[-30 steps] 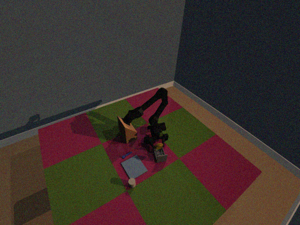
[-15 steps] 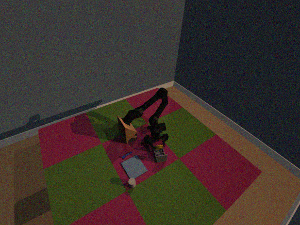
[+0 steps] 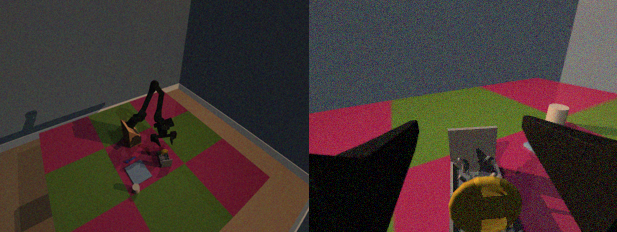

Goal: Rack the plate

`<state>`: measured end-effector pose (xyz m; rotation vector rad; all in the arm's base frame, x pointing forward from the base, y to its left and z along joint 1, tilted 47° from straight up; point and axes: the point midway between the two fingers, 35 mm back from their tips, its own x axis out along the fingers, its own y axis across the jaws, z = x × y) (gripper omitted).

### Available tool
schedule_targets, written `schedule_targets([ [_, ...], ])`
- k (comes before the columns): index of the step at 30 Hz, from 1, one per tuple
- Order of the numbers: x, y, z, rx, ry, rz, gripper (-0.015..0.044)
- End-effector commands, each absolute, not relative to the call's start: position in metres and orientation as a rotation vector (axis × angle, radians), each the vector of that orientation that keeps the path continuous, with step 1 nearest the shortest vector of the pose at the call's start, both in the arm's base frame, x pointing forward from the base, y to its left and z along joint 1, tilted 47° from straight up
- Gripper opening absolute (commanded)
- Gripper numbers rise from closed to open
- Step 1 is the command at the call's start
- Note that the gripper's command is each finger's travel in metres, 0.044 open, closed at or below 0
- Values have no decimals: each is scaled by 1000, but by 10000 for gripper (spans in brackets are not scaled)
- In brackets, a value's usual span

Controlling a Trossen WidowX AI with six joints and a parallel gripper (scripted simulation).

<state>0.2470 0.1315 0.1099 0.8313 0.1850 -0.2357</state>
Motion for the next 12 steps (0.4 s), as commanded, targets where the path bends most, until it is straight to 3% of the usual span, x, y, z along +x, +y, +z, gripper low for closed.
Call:
schedule_targets([
  [1, 248, 109, 129, 822, 175, -230, 400],
  [12, 257, 100, 130, 712, 224, -250, 400],
])
